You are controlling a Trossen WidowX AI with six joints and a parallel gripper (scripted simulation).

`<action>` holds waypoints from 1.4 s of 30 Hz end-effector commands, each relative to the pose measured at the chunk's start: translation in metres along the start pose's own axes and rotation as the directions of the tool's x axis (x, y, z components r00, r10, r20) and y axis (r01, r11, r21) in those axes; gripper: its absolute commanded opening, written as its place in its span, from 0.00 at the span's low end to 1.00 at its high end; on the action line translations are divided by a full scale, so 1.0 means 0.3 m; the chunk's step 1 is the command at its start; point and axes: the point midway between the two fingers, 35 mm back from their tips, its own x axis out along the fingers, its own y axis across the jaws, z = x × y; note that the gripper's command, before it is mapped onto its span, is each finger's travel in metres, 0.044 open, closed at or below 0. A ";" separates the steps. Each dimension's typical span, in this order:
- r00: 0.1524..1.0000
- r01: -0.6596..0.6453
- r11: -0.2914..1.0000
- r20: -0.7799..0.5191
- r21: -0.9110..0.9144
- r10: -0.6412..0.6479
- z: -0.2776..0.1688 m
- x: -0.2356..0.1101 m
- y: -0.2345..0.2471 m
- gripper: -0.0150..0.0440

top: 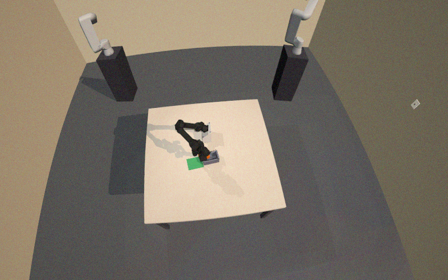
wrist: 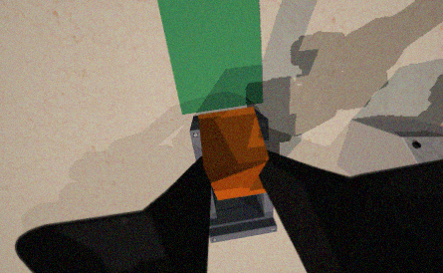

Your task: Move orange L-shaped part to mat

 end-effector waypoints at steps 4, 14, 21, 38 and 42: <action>1.000 -0.002 1.000 0.005 -0.003 0.002 0.123 -0.002 -0.012 0.25; 1.000 -0.002 1.000 0.007 -0.003 0.002 0.298 -0.003 -0.029 0.25; 1.000 -0.002 1.000 0.007 -0.003 0.002 0.312 0.002 -0.031 0.25; 1.000 -0.002 1.000 0.007 -0.002 0.002 0.313 0.089 -0.030 0.25; 1.000 -0.002 1.000 0.008 -0.002 0.002 0.313 0.111 -0.030 0.25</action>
